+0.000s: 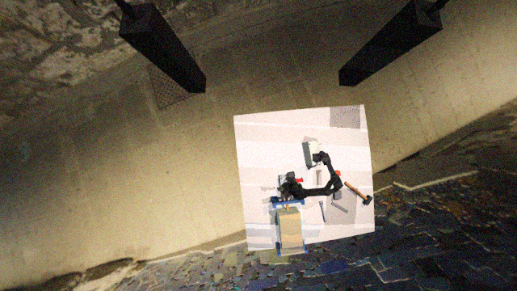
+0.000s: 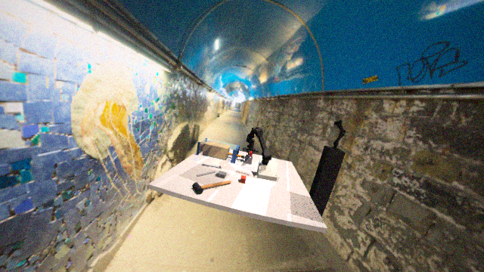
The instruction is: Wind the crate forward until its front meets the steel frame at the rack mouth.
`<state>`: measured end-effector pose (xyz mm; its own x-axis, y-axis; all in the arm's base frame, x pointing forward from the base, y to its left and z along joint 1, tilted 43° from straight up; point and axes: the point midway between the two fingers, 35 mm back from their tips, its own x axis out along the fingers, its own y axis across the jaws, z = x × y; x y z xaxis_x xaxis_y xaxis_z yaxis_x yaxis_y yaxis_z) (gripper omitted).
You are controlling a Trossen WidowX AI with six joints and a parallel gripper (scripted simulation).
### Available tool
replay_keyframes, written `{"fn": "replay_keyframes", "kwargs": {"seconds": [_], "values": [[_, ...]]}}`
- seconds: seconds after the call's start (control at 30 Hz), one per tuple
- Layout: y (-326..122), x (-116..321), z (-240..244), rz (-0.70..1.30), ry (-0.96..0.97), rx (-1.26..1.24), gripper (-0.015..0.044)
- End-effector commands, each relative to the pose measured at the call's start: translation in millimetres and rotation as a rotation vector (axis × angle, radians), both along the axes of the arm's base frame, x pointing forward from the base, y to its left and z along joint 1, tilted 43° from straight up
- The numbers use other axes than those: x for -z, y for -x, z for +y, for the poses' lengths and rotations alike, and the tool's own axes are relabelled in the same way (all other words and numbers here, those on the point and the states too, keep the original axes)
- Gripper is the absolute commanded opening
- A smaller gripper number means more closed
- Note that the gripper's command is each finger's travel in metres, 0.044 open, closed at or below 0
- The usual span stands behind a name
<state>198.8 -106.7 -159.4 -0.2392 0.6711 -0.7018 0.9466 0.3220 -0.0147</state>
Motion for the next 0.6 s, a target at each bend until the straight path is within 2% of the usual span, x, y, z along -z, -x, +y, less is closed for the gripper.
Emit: {"fn": "replay_keyframes", "kwargs": {"seconds": [0.0,0.57], "values": [[0.2,2.7,1.8,0.002,0.002,0.002,0.0],[3.4,7.1,6.0,-0.012,-0.002,-0.014,0.0]]}}
